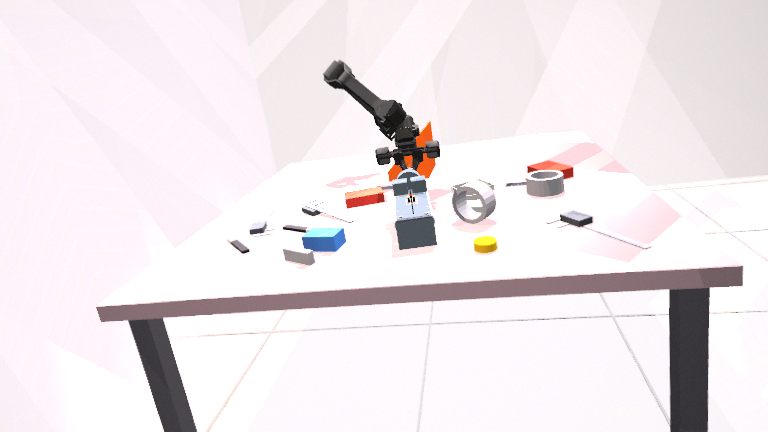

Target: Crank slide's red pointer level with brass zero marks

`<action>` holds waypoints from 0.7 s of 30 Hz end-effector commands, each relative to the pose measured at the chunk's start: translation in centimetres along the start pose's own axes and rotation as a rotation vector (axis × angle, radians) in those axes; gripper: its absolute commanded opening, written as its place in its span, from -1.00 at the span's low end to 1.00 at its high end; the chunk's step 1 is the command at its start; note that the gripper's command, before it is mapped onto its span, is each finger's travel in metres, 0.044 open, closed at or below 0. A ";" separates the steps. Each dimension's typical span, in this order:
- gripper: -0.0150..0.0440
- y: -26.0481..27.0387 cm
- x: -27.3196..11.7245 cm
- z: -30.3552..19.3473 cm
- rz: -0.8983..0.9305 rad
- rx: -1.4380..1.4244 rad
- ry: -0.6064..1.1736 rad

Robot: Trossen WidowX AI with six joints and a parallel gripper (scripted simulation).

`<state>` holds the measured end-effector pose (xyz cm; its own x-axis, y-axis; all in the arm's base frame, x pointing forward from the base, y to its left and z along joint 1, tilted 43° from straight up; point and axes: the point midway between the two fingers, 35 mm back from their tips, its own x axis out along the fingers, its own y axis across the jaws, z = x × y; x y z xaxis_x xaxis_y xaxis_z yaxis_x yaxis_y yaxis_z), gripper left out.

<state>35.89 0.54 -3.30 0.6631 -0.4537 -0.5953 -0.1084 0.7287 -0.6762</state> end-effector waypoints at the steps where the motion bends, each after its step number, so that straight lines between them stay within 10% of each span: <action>1: -0.49 0.9 0.1 -0.2 0.024 -0.012 0.000; 21: -0.49 1.6 0.6 -0.6 0.024 -0.012 -0.001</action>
<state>35.81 0.93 -4.19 0.6655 -0.4493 -0.5960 -0.1140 0.7280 -0.6760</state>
